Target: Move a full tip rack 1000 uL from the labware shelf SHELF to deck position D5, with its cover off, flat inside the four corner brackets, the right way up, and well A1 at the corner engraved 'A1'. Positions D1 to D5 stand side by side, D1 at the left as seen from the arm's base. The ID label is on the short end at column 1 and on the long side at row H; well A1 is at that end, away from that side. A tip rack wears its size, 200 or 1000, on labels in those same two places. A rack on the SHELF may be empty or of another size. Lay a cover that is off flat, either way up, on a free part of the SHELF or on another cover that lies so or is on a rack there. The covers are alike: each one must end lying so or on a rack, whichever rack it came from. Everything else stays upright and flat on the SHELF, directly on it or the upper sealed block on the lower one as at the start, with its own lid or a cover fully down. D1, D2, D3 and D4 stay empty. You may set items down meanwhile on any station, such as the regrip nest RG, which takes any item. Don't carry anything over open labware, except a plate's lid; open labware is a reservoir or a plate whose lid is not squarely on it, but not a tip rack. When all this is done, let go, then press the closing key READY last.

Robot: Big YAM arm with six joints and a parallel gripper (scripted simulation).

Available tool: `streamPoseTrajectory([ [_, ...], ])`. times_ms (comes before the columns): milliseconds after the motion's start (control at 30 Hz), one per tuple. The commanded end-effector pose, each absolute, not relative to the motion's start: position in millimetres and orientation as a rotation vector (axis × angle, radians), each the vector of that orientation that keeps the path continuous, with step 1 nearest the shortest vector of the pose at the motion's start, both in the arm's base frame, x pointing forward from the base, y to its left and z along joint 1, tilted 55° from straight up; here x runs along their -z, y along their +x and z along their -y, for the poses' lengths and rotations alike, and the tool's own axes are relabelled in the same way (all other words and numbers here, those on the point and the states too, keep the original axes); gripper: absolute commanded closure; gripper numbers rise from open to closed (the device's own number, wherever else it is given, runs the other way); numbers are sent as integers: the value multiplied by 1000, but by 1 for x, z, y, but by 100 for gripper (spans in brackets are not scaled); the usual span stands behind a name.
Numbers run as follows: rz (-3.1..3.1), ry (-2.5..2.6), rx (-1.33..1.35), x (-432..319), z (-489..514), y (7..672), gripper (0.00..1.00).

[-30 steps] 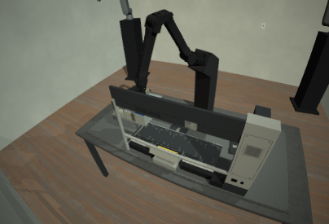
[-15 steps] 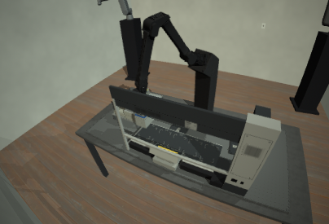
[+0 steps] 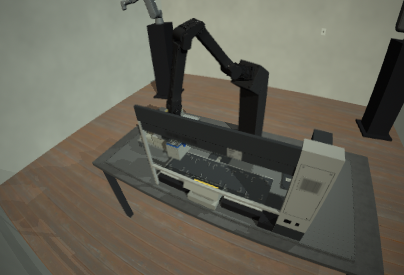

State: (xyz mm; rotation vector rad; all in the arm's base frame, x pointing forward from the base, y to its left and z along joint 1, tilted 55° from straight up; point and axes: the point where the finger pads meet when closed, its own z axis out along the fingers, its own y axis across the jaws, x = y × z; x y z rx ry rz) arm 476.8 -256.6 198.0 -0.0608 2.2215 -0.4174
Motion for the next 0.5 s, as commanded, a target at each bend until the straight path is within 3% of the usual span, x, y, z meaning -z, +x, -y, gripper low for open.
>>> streamPoseTrajectory([
  [0,-2195,-60,415,-204,256,492,100],
  [467,-2197,-60,414,-190,261,507,100],
])
